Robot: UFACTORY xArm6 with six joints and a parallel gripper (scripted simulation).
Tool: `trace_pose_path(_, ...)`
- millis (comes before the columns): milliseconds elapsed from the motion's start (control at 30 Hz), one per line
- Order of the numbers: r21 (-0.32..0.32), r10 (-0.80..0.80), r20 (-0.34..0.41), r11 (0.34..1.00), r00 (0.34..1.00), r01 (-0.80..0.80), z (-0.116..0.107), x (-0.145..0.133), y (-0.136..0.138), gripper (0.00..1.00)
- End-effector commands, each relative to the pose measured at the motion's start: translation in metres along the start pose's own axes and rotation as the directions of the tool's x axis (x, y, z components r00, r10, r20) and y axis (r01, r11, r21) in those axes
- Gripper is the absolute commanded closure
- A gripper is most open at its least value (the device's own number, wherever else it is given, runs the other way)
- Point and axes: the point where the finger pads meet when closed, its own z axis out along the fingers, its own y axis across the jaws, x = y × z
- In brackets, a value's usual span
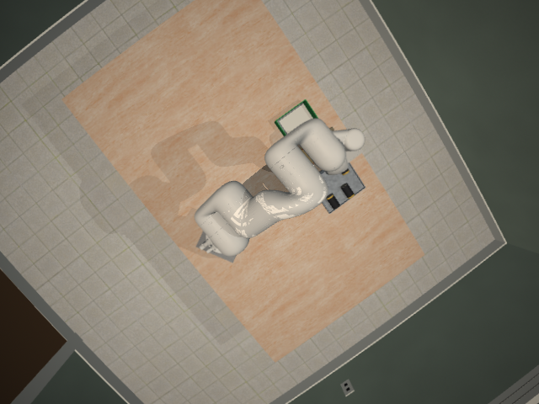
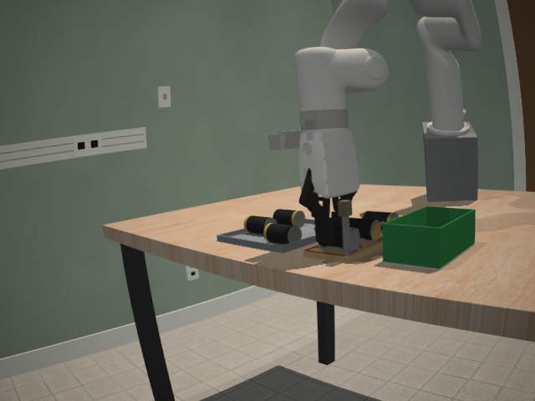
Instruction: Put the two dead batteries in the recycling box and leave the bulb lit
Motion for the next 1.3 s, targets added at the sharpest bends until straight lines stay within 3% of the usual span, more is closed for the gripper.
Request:
trace_pose_path(0,0.004,0.0,0.0,1.0,1.0,0.0,-0.001,0.0,-0.002,0.72)
trace_pose_path(300,0.004,0.0,0.0,1.0,1.0,0.0,-0.003,0.0,-0.002,0.72)
trace_pose_path(467,0.004,0.0,0.0,1.0,1.0,0.0,-0.012,0.0,-0.002,0.72)
trace_pose_path(733,0.004,0.0,0.0,1.0,1.0,0.0,-0.044,0.0,-0.002,0.72)
trace_pose_path(1033,0.004,0.0,0.0,1.0,1.0,0.0,-0.047,0.0,-0.002,0.72)
trace_pose_path(1267,0.004,0.0,0.0,1.0,1.0,0.0,-0.115,0.0,-0.001,0.72)
